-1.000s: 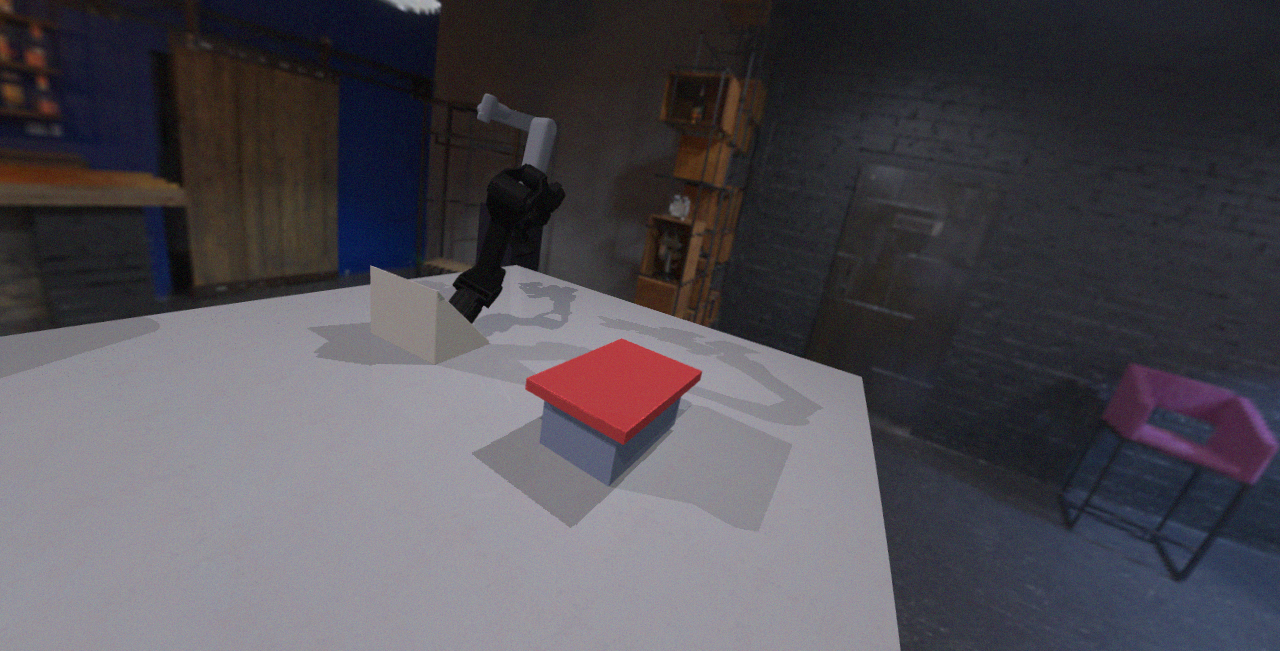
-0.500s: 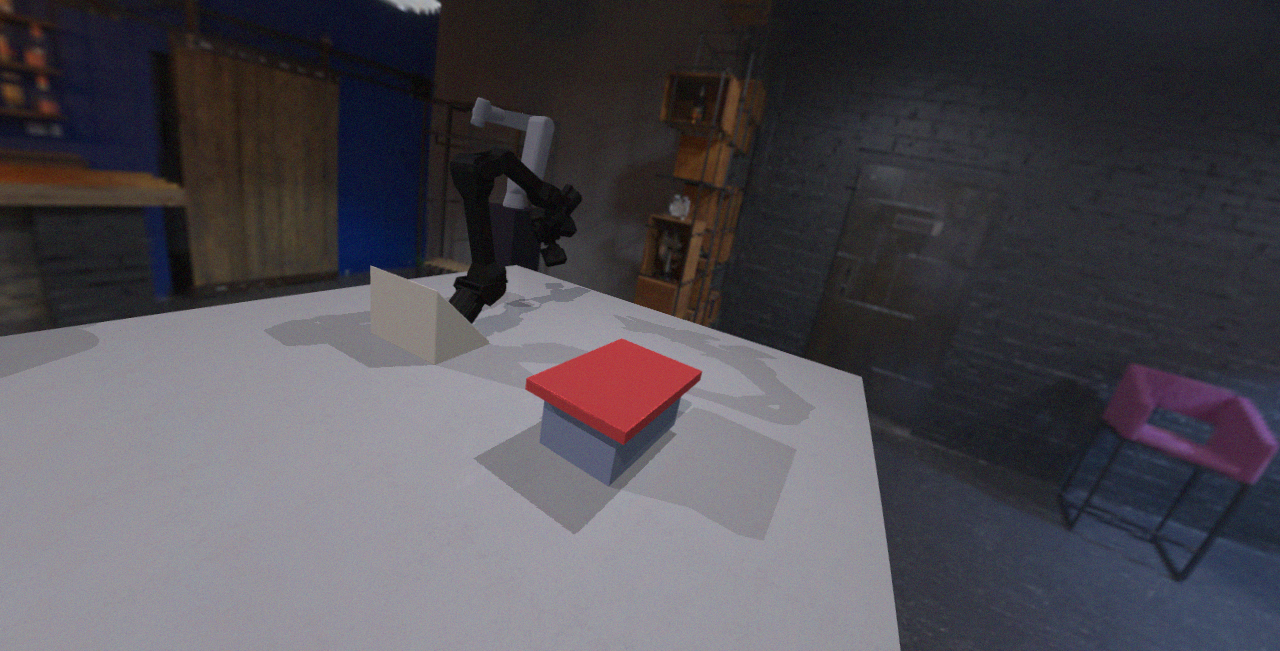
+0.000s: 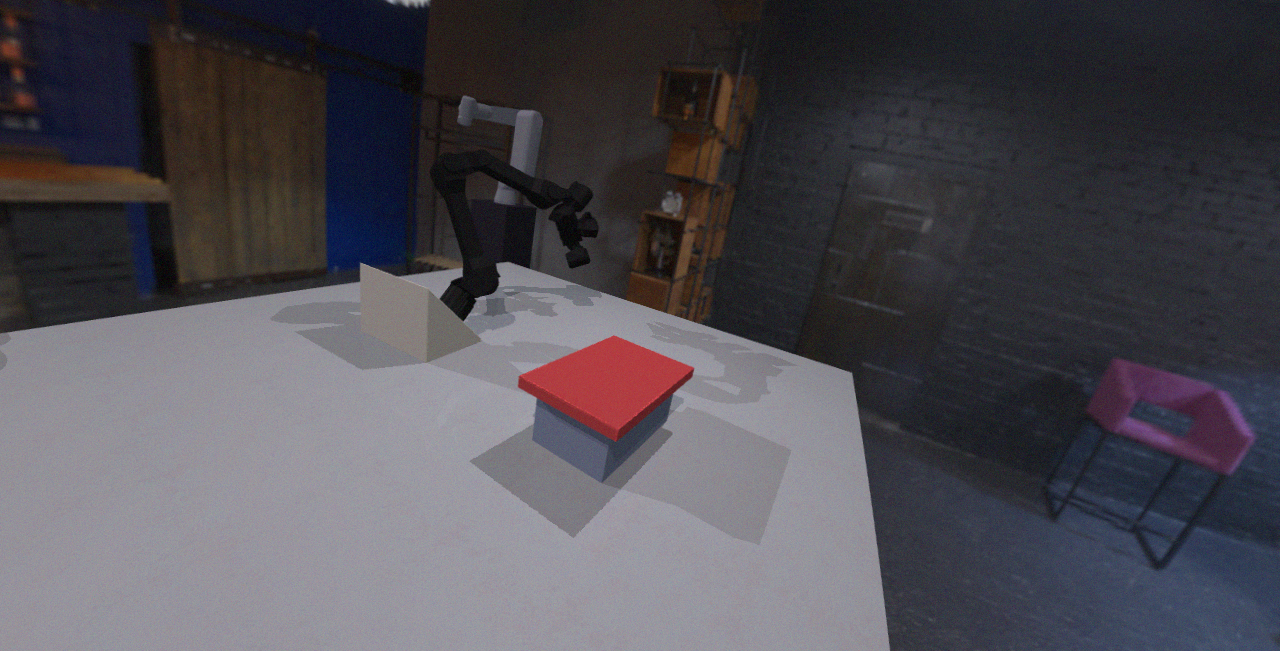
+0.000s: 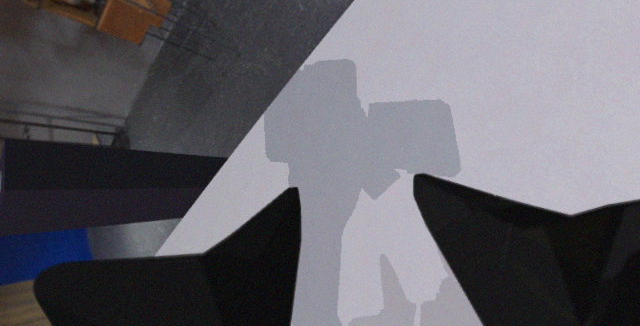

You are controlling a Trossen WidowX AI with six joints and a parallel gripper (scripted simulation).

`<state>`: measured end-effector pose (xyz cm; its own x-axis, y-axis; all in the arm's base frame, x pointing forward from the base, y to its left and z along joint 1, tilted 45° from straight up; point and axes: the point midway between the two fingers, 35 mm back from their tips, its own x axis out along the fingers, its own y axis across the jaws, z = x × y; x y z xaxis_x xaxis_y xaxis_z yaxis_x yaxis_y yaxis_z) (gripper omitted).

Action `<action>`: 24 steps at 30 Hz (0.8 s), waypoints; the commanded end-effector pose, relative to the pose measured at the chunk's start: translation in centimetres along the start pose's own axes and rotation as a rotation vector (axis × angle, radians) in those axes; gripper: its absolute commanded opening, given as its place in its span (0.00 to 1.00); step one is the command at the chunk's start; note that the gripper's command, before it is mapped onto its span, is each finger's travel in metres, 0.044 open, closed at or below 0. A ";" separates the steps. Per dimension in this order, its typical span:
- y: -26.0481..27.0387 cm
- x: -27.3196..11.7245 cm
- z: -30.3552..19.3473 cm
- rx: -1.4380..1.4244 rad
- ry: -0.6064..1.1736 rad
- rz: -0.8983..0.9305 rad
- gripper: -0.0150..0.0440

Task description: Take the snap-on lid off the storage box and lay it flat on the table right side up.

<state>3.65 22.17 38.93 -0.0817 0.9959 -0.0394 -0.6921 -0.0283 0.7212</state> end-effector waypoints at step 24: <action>-26.1 -15.2 10.0 0.720 -0.635 -0.620 0.65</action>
<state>27.73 12.15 30.69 0.6012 0.7525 -0.2689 -0.0556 0.3751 0.9253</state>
